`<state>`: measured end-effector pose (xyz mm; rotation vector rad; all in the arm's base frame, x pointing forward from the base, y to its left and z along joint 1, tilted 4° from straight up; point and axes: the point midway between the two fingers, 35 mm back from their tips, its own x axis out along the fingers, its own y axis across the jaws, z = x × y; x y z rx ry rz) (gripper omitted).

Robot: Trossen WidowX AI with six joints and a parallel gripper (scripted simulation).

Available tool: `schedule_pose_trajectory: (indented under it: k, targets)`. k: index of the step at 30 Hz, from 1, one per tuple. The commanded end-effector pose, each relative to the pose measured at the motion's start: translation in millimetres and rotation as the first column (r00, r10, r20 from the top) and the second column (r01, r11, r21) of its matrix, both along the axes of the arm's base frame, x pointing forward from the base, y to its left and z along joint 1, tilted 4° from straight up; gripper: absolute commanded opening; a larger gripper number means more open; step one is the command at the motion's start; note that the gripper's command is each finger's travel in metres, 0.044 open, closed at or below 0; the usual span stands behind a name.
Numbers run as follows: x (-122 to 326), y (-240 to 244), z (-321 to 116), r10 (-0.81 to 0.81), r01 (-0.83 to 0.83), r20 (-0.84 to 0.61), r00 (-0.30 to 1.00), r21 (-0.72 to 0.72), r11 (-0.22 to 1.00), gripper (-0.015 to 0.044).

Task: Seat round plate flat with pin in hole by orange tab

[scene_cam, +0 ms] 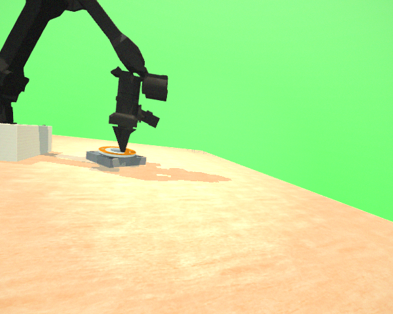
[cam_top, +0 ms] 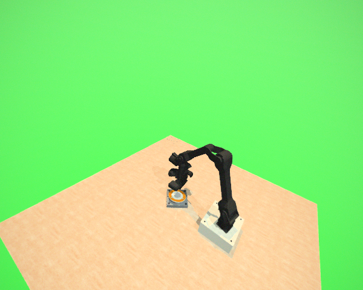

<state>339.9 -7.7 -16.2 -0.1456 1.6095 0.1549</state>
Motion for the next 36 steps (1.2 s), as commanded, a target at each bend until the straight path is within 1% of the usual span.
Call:
schedule_pose_trajectory:
  k: [1,36]
  targets:
    - [7.4,5.2,0.5,0.002,-0.002,0.009,1.0,0.005,1.0,0.0]
    - [26.2,44.4,4.4,0.002,-0.003,0.011,1.0,0.008,1.0,0.0]
